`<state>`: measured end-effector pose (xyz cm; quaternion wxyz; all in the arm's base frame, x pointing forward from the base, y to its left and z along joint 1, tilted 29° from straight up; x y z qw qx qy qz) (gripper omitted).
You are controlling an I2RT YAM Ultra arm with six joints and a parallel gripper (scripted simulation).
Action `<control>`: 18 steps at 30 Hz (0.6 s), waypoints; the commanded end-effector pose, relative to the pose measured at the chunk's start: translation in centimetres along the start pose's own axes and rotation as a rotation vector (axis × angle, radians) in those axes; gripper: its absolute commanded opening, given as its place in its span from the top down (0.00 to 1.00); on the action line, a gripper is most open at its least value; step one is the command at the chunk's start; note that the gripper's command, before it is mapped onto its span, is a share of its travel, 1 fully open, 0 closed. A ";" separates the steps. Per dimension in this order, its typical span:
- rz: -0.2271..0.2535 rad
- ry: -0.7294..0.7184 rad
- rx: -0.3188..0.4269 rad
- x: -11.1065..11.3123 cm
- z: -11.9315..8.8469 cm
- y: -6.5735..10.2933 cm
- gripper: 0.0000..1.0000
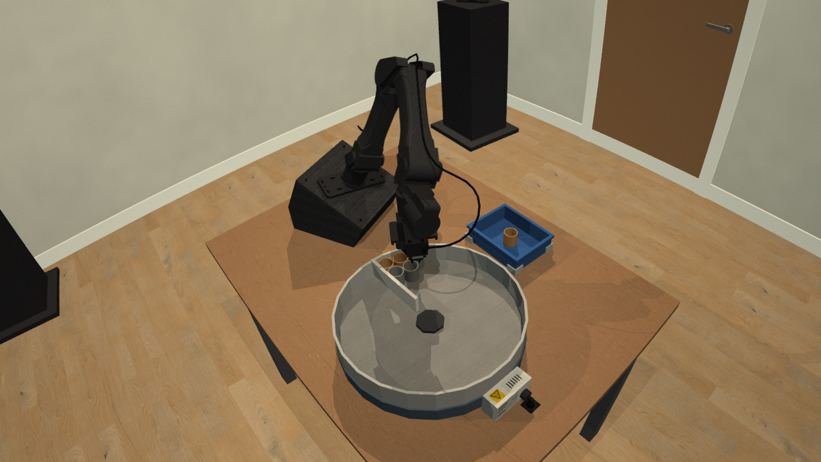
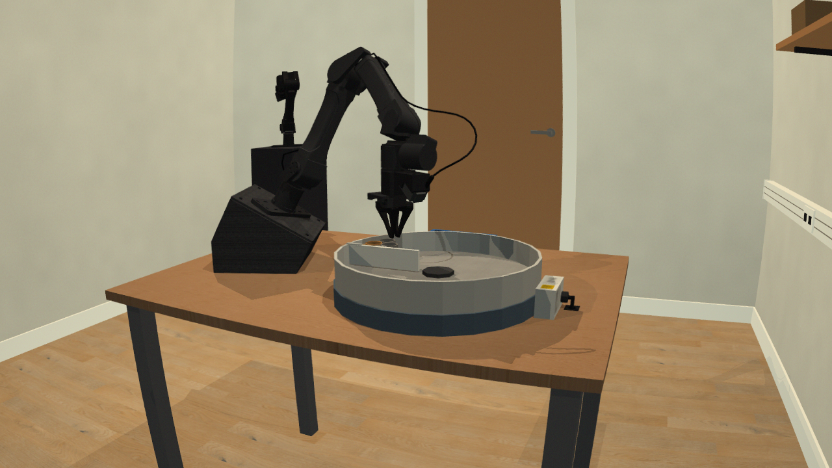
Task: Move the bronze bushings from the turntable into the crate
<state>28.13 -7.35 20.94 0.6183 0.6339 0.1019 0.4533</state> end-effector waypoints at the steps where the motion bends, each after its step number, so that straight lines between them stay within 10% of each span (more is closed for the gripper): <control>1: 0.001 0.006 -0.040 0.0 0.3 1.2 0.85; 7: -0.014 -0.005 0.005 -0.2 -0.2 -1.2 0.85; 18: 0.012 0.003 -0.060 0.4 0.7 0.4 0.85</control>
Point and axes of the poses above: the point where the finger pads meet when closed, its own y axis back along the fingers, its own x axis across the jaws, z = x × y, the point moved 10 cm from there along y, back along the fingers, and after that the axes turned 11 degrees about -y, right-handed, at the moved point
